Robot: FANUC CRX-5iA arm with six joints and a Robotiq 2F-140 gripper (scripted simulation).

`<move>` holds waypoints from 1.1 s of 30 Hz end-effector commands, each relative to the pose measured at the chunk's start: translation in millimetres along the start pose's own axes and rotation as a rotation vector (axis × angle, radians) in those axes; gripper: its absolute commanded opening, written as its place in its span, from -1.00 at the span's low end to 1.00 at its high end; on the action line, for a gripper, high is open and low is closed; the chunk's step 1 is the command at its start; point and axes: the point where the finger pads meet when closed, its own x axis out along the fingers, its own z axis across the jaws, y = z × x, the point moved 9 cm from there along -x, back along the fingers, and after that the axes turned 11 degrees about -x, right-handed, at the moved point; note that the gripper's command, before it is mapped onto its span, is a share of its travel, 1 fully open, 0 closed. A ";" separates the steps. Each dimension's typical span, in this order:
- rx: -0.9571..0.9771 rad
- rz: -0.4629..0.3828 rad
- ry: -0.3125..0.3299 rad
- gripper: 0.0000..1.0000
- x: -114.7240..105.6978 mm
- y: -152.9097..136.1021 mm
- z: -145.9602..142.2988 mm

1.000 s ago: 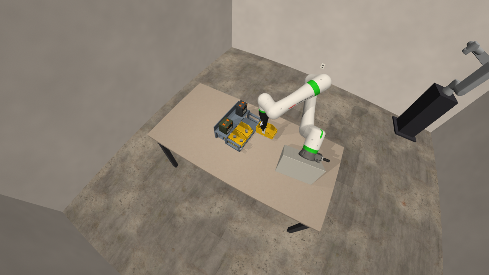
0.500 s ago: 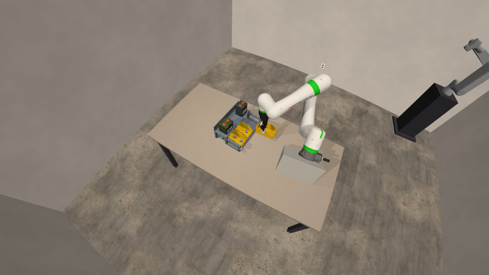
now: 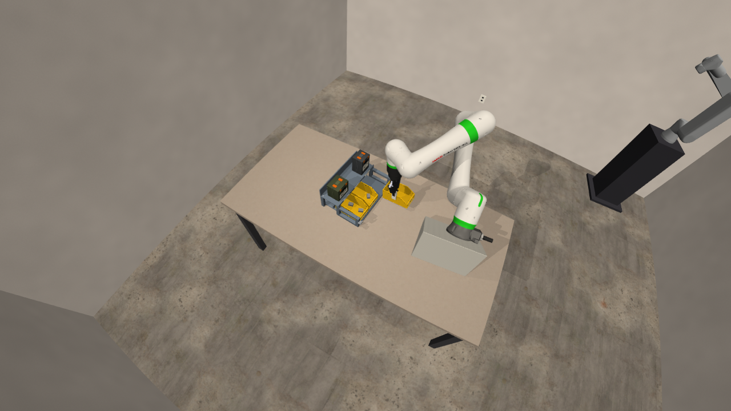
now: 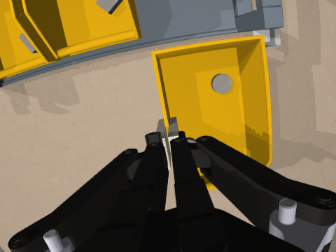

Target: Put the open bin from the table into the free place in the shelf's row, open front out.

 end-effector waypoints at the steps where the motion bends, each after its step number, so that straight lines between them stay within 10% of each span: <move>1: 0.000 0.000 0.000 -1.00 -0.2 0.1 -0.1; 33: 0.000 0.000 0.000 -1.00 -1.2 7.8 1.4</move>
